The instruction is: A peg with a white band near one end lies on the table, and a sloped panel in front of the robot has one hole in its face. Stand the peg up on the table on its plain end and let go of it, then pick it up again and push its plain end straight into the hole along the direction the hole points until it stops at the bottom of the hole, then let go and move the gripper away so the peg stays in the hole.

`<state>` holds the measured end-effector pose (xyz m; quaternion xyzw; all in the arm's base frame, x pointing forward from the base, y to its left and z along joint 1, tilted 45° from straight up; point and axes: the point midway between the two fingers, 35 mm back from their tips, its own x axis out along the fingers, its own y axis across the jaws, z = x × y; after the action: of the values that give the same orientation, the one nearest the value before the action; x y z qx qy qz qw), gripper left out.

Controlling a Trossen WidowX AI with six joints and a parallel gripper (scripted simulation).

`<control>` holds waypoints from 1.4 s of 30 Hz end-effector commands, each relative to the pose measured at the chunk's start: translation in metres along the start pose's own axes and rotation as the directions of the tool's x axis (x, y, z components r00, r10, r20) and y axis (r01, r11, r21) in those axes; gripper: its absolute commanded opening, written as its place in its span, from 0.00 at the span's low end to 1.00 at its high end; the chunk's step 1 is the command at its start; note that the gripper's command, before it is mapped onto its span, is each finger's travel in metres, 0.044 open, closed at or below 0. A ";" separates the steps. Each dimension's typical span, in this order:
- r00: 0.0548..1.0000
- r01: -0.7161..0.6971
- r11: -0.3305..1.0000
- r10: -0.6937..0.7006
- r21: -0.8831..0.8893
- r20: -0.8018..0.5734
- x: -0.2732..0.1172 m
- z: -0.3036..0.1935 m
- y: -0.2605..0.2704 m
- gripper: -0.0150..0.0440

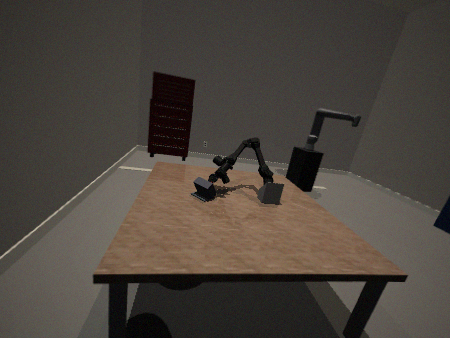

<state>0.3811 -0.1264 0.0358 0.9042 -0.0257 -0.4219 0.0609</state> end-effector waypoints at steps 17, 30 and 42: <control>1.000 0.001 1.000 -0.001 -0.001 -0.002 -0.025 -0.003 0.002 1.00; 1.000 0.000 1.000 0.000 0.000 -0.003 -0.041 -0.005 0.003 1.00; 1.000 0.000 1.000 0.000 0.001 -0.003 -0.056 -0.005 0.004 1.00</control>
<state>0.3518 -0.1251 0.0786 0.9045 -0.0289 -0.4213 0.0599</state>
